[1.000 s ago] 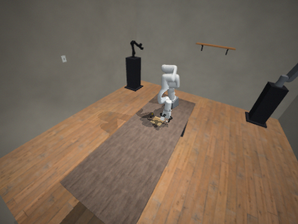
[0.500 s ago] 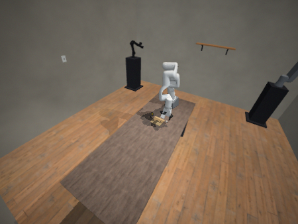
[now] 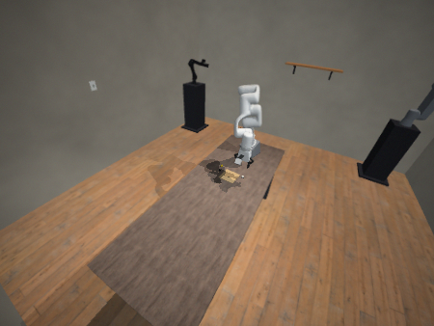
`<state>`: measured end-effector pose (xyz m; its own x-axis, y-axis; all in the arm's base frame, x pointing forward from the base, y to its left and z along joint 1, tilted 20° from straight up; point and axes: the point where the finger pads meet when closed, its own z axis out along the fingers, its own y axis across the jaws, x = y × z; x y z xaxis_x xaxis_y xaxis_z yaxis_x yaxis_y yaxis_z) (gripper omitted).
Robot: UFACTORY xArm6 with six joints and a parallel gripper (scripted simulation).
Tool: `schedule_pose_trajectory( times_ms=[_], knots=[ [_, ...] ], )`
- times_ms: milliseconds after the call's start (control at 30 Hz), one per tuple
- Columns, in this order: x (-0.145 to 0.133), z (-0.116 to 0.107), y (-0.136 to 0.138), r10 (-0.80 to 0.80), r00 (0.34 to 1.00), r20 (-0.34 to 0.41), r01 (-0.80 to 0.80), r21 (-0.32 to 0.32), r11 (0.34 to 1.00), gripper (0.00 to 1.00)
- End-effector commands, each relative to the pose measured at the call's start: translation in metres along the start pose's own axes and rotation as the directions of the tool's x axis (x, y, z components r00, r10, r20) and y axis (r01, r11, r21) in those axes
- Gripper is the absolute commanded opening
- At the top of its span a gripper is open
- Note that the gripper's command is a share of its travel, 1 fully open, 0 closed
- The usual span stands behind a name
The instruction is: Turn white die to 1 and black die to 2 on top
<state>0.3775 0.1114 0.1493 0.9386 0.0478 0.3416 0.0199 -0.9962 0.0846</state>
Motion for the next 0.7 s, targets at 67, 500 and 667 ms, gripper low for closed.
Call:
schedule_pose_trajectory(
  times_ms=[67, 500, 667],
  knots=[
    [0.001, -0.004, 0.001, 0.0, 1.0, 0.002, 0.0, 0.0, 1.0, 1.0],
    [-0.022, 0.004, -0.005, 0.294, 0.956, 0.002, -0.294, 0.0, 0.956, 1.0],
    [-0.029, 0.006, -0.007, 0.388, 0.922, 0.003, -0.388, 0.0, 0.922, 1.0]
  ],
)
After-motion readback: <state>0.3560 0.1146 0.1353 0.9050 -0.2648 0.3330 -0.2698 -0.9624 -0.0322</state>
